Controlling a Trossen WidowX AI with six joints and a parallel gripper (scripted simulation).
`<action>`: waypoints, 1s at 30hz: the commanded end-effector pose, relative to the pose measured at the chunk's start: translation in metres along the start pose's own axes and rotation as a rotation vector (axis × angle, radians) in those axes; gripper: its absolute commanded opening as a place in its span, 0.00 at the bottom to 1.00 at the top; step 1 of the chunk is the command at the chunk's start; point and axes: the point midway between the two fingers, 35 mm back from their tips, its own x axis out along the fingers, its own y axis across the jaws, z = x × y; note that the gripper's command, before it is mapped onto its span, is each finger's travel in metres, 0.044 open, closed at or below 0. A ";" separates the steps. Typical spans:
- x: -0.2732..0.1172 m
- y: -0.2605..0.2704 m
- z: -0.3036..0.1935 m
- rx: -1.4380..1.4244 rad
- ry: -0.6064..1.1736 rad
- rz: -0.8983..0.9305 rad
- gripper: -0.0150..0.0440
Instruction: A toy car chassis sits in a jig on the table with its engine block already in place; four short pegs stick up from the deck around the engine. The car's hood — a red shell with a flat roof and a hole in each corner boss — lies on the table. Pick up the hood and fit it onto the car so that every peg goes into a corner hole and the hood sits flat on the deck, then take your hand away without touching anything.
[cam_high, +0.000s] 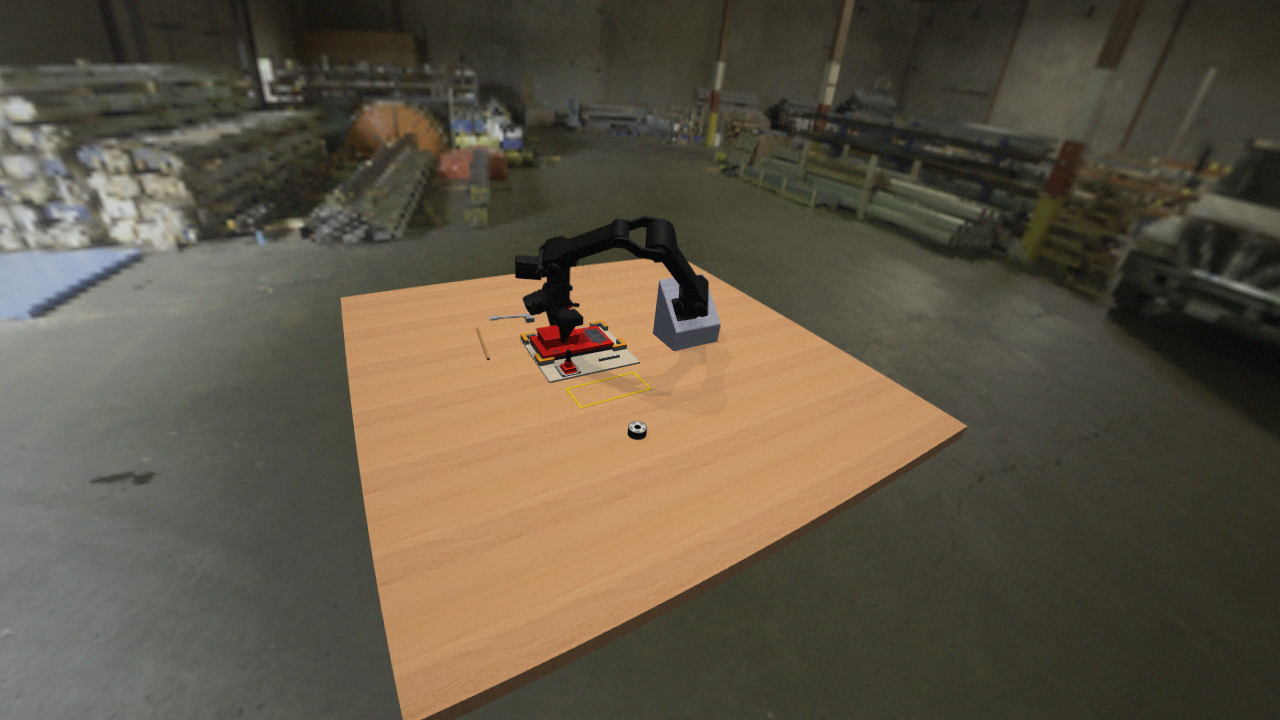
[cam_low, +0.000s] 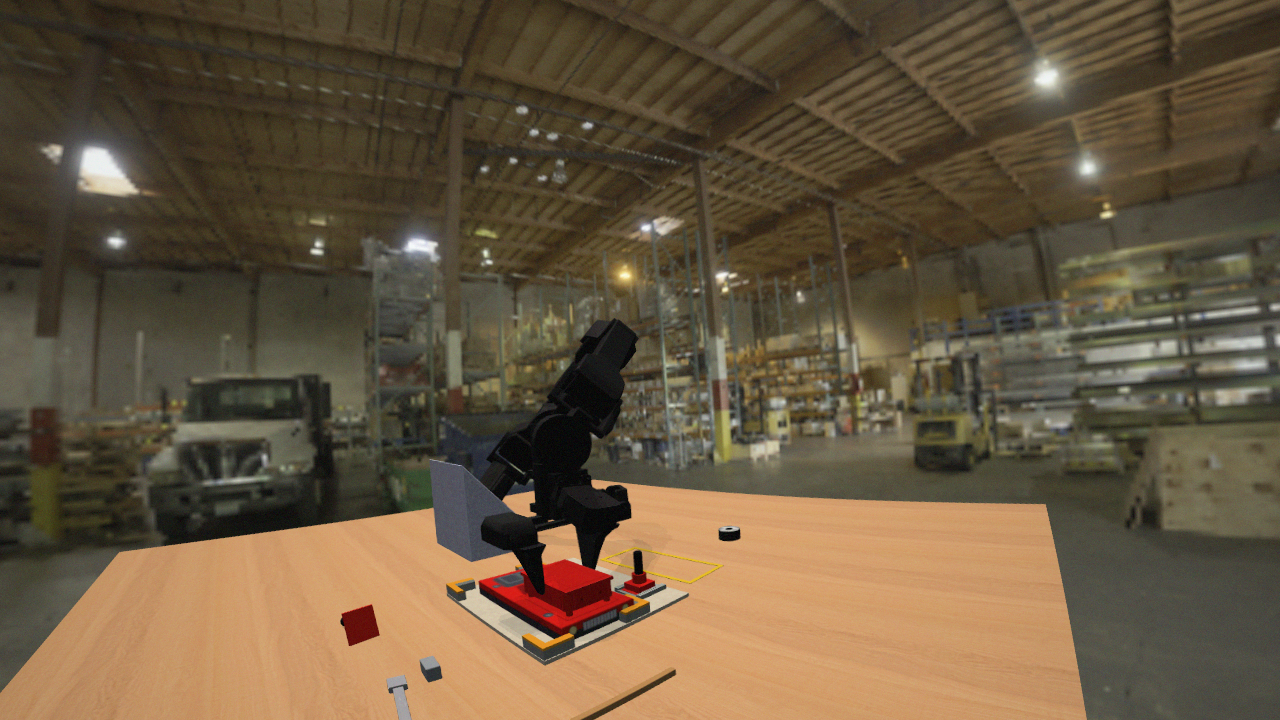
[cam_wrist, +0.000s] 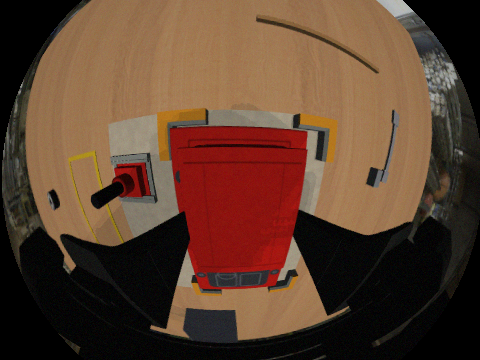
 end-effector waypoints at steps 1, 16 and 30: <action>0.002 0.000 0.000 0.003 -0.003 0.005 0.25; 0.003 0.000 0.000 0.001 0.000 0.001 0.43; 0.003 0.000 0.000 0.001 0.000 0.001 1.00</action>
